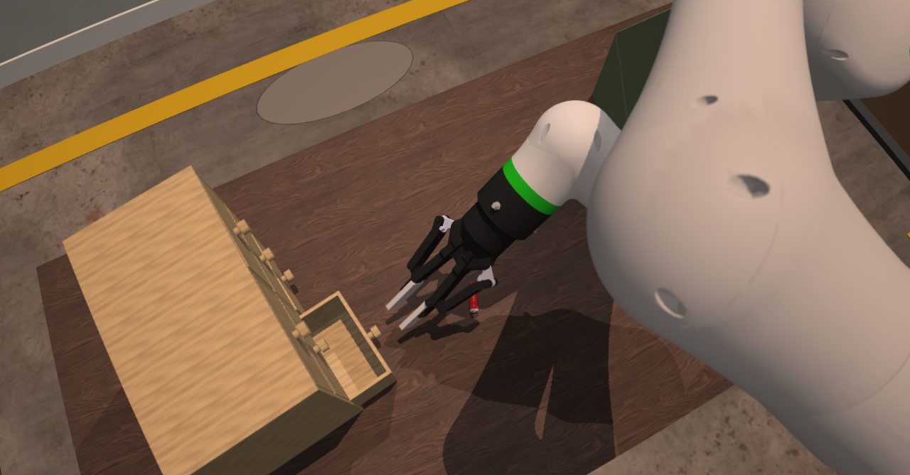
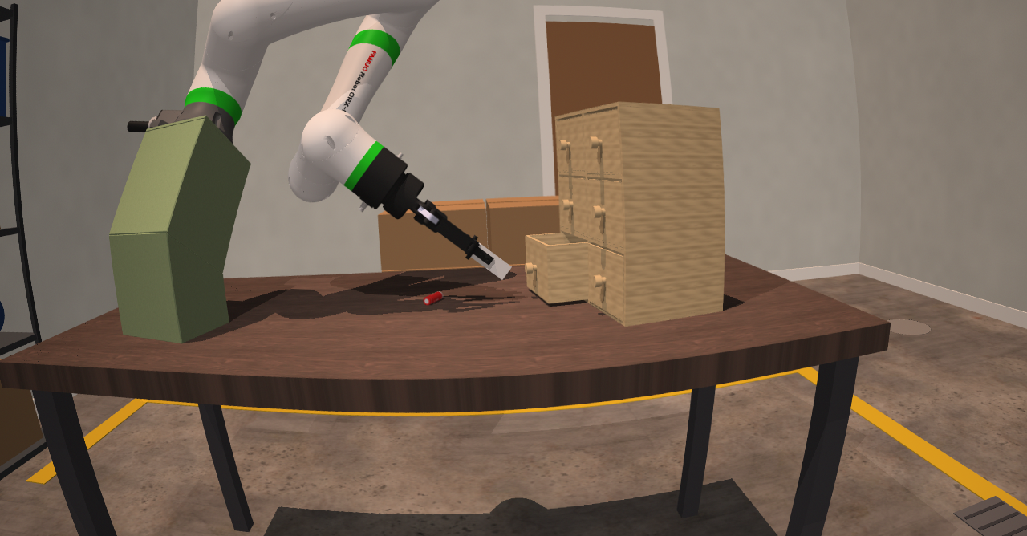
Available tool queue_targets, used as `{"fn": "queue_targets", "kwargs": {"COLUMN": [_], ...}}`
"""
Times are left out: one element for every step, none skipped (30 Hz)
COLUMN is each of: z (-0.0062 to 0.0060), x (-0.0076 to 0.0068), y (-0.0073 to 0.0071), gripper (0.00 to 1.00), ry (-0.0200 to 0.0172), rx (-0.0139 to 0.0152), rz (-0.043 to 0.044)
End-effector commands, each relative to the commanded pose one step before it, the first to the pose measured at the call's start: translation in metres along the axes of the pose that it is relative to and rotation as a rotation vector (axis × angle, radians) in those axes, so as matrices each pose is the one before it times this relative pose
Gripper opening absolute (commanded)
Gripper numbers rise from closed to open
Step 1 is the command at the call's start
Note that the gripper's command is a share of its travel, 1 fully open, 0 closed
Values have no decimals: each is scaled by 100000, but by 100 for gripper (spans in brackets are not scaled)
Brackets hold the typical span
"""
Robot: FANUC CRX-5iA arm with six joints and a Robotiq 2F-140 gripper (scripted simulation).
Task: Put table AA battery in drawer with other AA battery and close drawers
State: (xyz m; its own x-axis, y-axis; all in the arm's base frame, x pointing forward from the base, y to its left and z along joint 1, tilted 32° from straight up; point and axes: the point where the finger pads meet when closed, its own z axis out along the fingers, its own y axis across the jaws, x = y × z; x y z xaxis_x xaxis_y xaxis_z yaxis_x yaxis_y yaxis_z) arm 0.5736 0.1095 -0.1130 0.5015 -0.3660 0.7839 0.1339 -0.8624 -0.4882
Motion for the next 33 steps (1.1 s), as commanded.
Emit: {"fn": "queue_targets", "kwargs": {"z": [-372,0,-36,-6,-16,-102,-247,-422,-605,-777,-923,-1023,-1037,-997,-910,-788,-642,0,0,-487,-333,-193,-80,-13,-1,-4,-11,-21,-34,-51,-72,-99,-131], "x": [-308,0,-29,-5,6,39,94,161,230,297,352,389,396,380,347,300,245,0,0,186,127,73,30,5,0,1,2,4,5,5,4,1,-3], "y": [-19,0,0,0,0,0,0,0,0,0,0,0,0,0,0,0,0,0,0,0,0,0,0,0,0,1,2,4,5,4,0,-8,-24], "gripper": [20,20,20,20,20,20,20,20,20,20,20,20,20,20,20,20,20,20,20,20,20,20,20,20,20,20,20,20,20,20,20,20,20], "ry": [-19,0,0,0,0,0,0,0,0,0,0,0,0,0,0,0,0,0,0,0,0,0,0,0,-1,-5,-13,-23,-33,-38,-35,-16,26], "rx": [50,0,0,0,0,0,0,0,0,0,0,0,0,0,0,0,0,0,0,0,0,0,0,0,7,49,129,242,383,551,741,951,1178], "rz": [-73,0,-1,0,0,0,0,0,0,0,0,0,0,0,0,0,0,0,0,0,0,0,0,0,-17,-118,-307,-571,-896,-1266,-1666,-2080,-2491]}}
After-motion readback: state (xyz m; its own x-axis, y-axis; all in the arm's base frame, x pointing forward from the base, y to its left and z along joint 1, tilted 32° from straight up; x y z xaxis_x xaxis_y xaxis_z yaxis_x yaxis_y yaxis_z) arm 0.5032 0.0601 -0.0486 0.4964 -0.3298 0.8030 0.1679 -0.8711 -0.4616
